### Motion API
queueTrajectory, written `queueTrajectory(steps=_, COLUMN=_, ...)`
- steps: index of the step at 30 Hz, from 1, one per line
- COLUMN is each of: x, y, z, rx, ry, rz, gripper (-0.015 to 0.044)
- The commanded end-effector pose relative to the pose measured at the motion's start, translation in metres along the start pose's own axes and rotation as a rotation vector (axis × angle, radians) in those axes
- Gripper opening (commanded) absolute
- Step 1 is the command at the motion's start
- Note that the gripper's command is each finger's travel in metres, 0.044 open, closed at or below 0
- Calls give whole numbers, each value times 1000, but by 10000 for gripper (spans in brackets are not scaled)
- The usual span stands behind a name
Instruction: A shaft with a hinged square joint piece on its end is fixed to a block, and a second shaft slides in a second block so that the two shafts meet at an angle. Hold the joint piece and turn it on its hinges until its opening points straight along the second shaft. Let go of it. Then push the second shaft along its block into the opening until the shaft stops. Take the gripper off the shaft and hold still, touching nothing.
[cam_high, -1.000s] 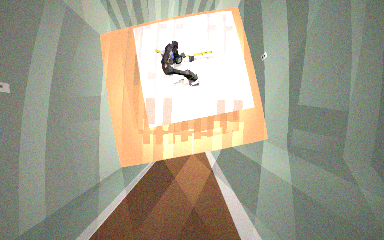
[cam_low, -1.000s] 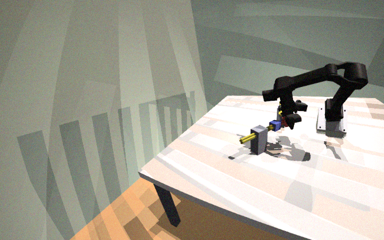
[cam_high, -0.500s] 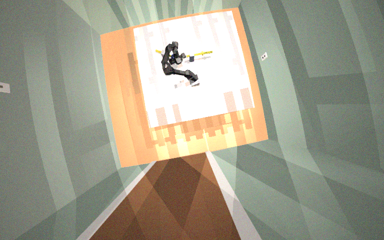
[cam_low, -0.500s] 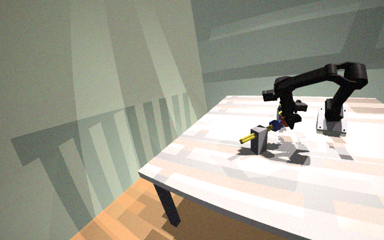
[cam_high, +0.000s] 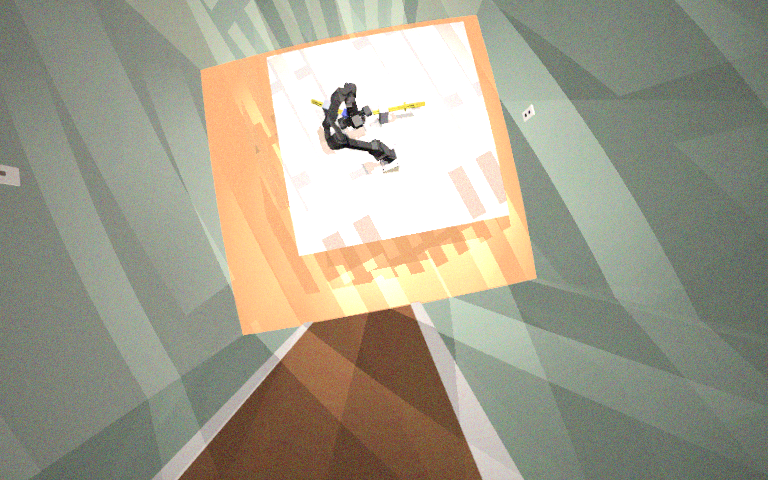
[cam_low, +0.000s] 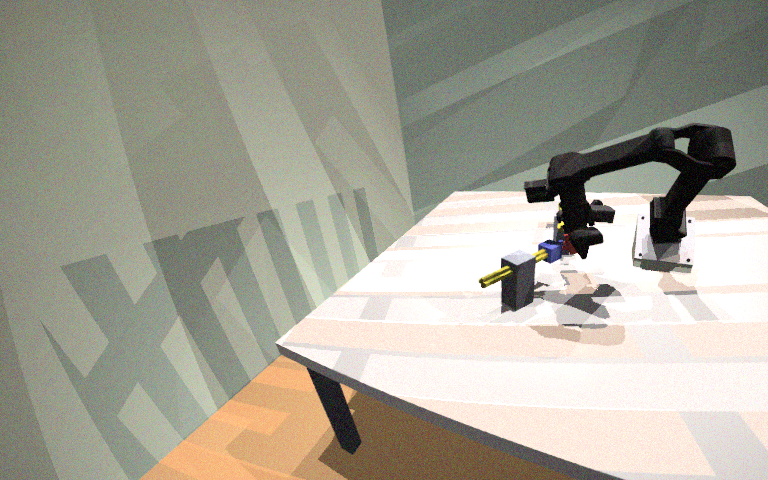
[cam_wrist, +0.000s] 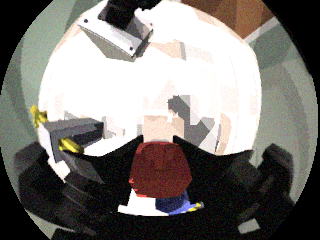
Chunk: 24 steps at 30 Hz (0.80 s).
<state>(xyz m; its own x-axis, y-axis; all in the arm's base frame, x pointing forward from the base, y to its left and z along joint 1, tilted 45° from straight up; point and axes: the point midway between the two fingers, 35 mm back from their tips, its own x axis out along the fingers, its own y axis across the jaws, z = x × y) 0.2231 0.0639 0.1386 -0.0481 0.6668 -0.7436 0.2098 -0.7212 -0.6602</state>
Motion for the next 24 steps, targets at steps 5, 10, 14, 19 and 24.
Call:
queueTrajectory(steps=5, x=0, y=0, z=-1, rx=4, ry=3, rz=1, gripper=182)
queueTrajectory(steps=10, x=0, y=0, z=-1, rx=4, ry=3, rz=1, gripper=182)
queueTrajectory(steps=14, x=0, y=0, z=0, rx=0, ry=0, rz=0, gripper=147)
queueTrajectory(steps=19, x=0, y=0, z=0, rx=0, ry=0, rz=0, gripper=94)
queueTrajectory(steps=24, x=0, y=0, z=0, rx=0, ry=0, rz=0, gripper=0)
